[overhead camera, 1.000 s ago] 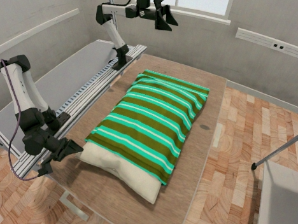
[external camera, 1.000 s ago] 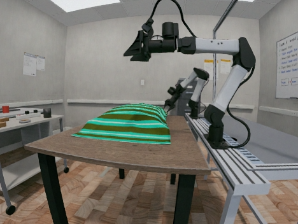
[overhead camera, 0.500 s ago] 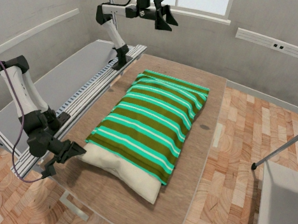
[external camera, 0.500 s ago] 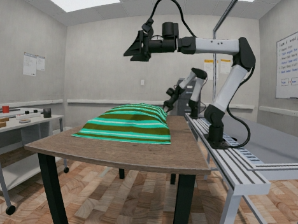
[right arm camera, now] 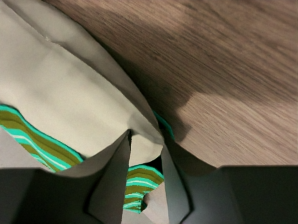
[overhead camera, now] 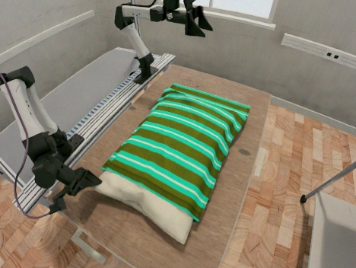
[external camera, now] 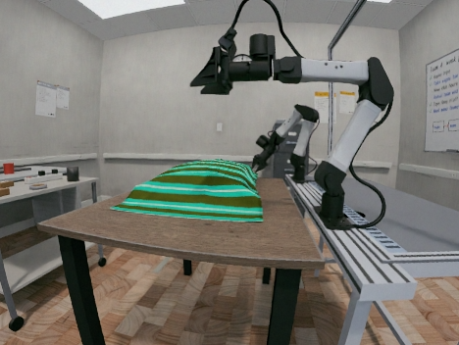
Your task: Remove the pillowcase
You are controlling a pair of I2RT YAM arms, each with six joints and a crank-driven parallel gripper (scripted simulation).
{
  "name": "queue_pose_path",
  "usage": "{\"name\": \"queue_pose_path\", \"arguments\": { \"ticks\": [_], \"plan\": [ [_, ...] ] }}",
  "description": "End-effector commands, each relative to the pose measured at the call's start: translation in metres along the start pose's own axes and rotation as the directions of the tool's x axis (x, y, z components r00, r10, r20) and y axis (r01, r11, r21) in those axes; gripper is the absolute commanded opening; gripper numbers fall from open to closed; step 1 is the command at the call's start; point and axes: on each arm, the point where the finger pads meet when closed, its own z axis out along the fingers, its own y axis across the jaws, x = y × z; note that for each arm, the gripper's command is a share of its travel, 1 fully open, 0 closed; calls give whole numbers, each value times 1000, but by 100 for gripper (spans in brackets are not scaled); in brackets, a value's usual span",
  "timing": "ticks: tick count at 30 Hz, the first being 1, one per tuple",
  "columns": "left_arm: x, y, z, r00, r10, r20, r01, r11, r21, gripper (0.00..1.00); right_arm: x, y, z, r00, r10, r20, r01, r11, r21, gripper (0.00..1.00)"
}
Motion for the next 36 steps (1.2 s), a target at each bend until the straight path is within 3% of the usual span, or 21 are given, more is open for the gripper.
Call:
{"name": "queue_pose_path", "arguments": {
  "ticks": [1,14,36],
  "plan": [
    [-10,1,0,1000,-8,17,8,1000,-7,100,-5,5,1,1000,-5,22,5,1000,-18,27],
    [-10,1,0,1000,-8,17,8,1000,-7,100,-5,5,1,1000,-5,20,5,1000,-19,5],
    [-10,1,0,1000,-8,17,8,1000,-7,100,-5,5,1,1000,-5,20,6,1000,-19,3]
  ]
}}
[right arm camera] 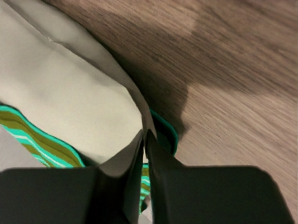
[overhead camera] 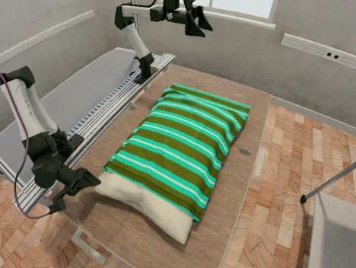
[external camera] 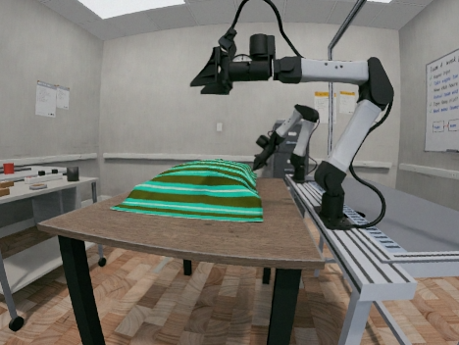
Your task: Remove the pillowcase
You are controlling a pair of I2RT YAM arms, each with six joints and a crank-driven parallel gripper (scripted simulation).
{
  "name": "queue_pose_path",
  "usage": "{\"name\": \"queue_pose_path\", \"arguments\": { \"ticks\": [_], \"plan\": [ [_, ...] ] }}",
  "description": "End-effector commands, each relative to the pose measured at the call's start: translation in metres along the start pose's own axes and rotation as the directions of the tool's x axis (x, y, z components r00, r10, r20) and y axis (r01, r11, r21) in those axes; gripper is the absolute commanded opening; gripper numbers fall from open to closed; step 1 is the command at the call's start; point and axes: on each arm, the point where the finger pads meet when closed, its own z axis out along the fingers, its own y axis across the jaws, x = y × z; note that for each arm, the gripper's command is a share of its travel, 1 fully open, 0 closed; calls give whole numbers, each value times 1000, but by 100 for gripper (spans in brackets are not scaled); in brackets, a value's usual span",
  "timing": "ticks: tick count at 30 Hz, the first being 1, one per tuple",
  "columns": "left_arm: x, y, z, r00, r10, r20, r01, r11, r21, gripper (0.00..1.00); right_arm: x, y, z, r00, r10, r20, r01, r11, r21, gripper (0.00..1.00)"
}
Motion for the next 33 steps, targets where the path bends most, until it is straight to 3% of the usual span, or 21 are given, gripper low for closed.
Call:
{"name": "queue_pose_path", "arguments": {
  "ticks": [1,27,28,33],
  "plan": [
    [-10,1,0,1000,-8,17,8,1000,-7,100,-4,4,1,1000,-3,15,3,1000,-14,3],
    [-10,1,0,1000,-8,17,8,1000,-7,100,-4,4,1,1000,-3,15,3,1000,-14,1],
    [-10,1,0,1000,-8,17,8,1000,-7,100,-13,23,-7,998,-28,48,31,998,-60,1],
    [-10,1,0,1000,-8,17,8,1000,-7,100,-8,17,-8,1000,-14,29,15,999,-33,1]
  ]
}}
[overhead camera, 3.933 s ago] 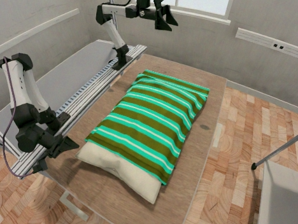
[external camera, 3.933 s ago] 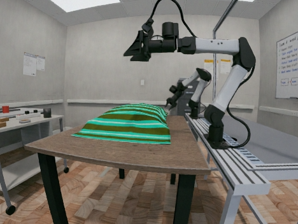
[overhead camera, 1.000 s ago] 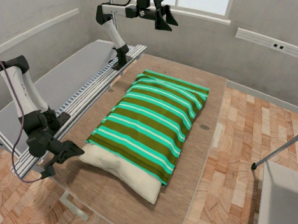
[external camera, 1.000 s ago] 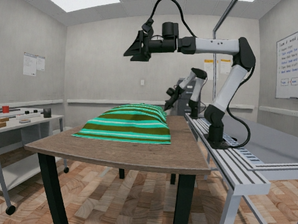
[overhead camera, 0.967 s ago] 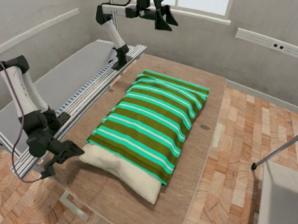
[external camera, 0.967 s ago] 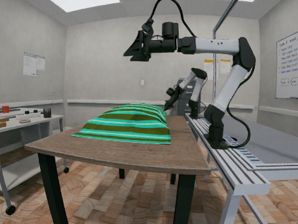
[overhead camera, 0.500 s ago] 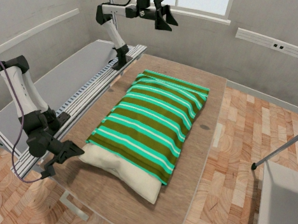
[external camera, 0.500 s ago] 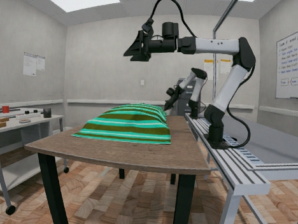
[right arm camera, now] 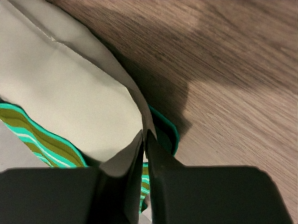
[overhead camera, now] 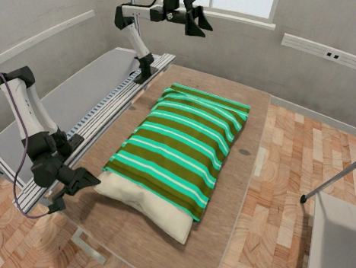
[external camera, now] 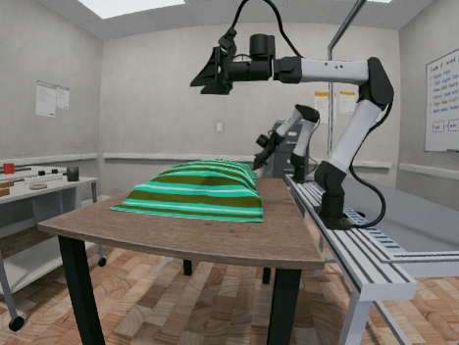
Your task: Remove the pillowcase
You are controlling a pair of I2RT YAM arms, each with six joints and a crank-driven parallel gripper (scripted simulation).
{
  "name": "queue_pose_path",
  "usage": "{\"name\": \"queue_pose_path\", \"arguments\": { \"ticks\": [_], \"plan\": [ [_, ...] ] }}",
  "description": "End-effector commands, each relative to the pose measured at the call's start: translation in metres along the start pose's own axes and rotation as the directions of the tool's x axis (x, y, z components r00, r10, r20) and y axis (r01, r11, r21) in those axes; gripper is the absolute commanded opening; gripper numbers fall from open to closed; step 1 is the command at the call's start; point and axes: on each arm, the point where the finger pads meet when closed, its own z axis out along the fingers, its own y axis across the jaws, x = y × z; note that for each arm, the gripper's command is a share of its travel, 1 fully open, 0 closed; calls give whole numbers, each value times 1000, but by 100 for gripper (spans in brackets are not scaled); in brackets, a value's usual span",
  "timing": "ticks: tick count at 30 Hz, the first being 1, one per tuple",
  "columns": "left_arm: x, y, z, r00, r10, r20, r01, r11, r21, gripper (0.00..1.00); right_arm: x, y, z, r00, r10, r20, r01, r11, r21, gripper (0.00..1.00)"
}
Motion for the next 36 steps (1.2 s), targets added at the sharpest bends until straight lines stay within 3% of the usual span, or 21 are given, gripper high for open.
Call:
{"name": "queue_pose_path", "arguments": {
  "ticks": [1,36],
  "plan": [
    [-10,1,0,1000,-8,17,8,1000,-7,100,-7,14,-5,1000,-13,20,13,1000,-25,1],
    [-10,1,0,1000,-8,17,8,1000,-7,100,-11,38,-32,999,-19,38,21,999,-44,1]
  ]
}}
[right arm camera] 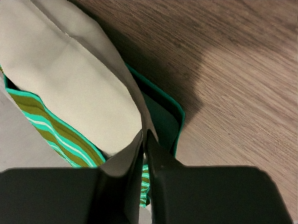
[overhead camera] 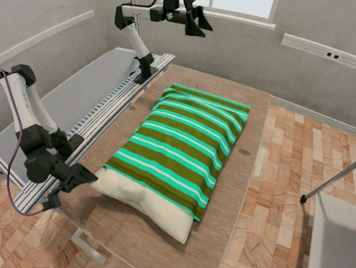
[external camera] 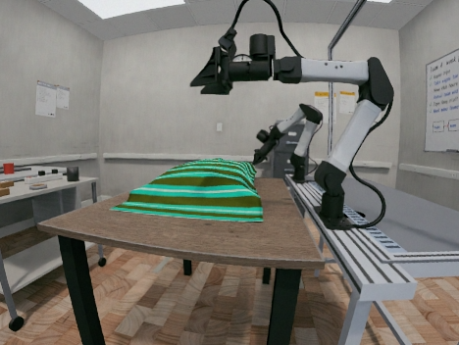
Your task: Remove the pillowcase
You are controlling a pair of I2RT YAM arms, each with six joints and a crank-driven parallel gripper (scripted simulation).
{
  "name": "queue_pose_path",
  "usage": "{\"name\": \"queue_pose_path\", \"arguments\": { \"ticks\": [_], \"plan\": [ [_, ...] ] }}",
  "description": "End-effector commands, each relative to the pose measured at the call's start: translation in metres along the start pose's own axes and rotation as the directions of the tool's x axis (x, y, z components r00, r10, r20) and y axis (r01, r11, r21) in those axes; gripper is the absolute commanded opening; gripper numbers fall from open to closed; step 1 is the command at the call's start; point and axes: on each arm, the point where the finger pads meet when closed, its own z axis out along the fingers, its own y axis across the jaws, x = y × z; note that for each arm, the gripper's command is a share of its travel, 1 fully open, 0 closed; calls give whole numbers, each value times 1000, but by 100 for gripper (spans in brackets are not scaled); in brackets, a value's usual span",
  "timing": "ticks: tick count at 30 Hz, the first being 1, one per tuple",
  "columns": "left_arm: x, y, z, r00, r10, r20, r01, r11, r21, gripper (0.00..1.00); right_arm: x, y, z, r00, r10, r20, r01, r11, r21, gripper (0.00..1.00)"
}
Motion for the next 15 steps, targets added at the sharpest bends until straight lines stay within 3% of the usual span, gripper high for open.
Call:
{"name": "queue_pose_path", "arguments": {
  "ticks": [1,15],
  "plan": [
    [-10,1,0,1000,-8,17,8,1000,-7,100,-11,19,-11,999,-19,39,21,999,-44,1],
    [-10,1,0,1000,-8,17,8,1000,-8,100,-12,27,-20,999,-28,43,30,998,-49,1]
  ]
}}
